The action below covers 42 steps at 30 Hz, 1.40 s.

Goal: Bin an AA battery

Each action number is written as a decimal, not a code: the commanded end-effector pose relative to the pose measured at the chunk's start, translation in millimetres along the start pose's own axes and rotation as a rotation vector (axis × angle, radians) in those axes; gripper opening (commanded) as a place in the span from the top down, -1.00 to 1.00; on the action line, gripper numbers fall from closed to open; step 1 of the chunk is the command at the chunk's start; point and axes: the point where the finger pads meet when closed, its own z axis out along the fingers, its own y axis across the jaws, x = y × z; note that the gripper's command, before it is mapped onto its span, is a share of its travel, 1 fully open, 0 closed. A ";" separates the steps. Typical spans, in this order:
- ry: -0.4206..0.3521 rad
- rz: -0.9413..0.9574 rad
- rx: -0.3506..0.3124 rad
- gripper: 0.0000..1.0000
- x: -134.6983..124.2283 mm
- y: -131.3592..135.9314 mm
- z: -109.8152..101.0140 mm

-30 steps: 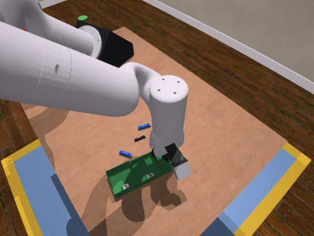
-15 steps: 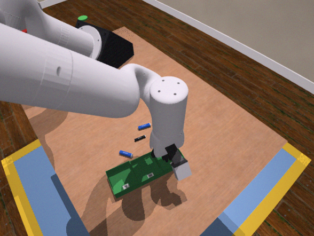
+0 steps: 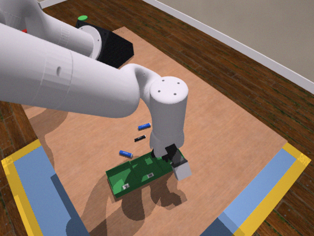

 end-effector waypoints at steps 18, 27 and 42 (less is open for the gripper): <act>0.001 0.000 0.001 0.85 0.6 -0.2 -4.5; 0.001 0.000 0.001 0.85 0.6 -0.2 -14.0; 0.001 0.000 0.001 0.85 0.6 -0.2 -36.6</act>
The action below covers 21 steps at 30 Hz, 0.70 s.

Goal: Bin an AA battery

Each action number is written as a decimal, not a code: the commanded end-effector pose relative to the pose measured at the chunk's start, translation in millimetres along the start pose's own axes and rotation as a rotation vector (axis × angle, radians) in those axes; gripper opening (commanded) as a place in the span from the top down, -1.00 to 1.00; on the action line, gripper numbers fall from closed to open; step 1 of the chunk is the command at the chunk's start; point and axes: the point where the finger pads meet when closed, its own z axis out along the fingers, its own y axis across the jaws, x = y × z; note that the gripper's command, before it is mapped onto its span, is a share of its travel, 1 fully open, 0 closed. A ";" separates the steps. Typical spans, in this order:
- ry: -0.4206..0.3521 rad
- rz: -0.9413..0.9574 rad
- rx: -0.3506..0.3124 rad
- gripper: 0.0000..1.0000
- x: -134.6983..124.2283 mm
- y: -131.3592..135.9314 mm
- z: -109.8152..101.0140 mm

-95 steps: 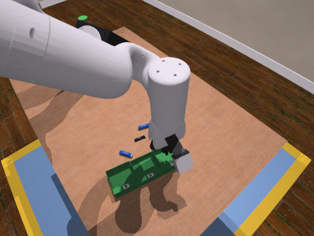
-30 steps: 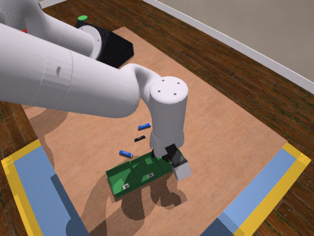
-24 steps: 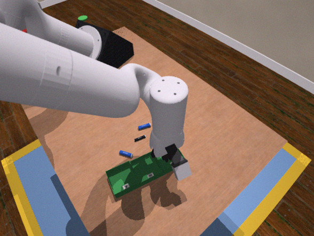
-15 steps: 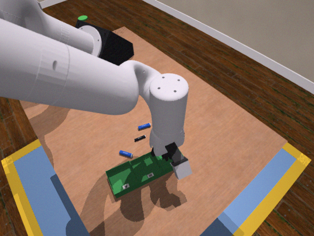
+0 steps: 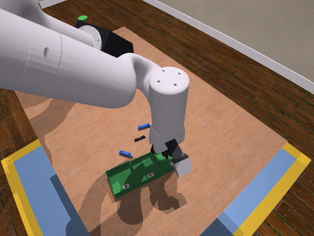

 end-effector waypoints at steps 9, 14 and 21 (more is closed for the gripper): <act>0.001 0.001 0.001 0.85 0.7 -0.2 -26.0; 0.001 0.001 0.001 0.85 0.7 -0.2 -51.1; 0.001 0.001 0.001 0.85 0.6 -0.2 -101.1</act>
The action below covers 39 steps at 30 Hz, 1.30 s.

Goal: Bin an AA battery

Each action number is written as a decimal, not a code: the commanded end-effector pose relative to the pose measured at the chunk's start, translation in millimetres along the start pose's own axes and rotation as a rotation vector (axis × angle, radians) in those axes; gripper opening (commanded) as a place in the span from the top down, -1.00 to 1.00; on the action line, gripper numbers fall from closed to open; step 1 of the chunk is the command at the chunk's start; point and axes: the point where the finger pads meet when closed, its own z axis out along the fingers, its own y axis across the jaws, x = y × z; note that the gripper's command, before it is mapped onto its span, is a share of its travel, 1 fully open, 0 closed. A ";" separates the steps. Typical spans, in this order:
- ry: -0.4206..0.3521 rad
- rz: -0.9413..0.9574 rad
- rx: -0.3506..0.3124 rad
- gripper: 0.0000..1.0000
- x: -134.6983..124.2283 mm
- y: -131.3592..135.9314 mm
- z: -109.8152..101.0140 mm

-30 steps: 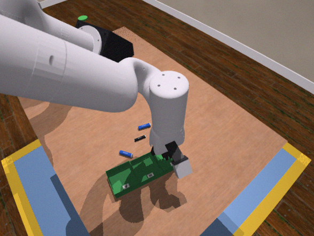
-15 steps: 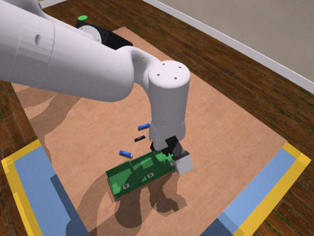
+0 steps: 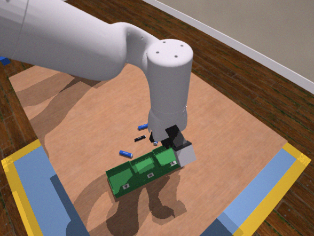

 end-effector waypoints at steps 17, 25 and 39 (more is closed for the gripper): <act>0.001 0.001 0.000 0.85 0.6 0.2 -91.1; 0.001 -0.220 0.000 0.44 -21.6 31.3 -58.8; -0.004 -0.600 -0.006 0.44 -66.1 93.5 5.9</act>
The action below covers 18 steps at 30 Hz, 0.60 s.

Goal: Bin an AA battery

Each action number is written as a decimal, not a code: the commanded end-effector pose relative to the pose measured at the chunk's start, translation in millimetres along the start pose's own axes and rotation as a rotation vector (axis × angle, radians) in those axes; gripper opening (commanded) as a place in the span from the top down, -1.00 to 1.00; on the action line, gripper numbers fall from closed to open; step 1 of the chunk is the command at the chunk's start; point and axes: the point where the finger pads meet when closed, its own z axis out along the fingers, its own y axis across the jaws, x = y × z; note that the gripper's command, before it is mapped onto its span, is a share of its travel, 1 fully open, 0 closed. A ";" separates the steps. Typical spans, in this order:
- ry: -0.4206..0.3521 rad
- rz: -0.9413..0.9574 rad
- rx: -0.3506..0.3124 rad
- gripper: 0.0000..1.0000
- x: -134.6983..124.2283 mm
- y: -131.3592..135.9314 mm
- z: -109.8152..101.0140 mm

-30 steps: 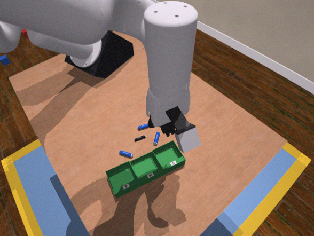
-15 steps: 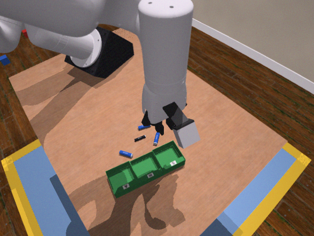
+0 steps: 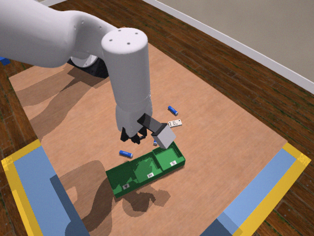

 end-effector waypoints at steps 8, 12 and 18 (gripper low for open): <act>0.014 -0.291 0.007 0.44 -53.7 30.7 51.2; 0.014 -0.291 0.007 0.44 -55.7 32.8 51.3; 0.014 -0.291 0.007 0.44 -53.9 31.6 51.2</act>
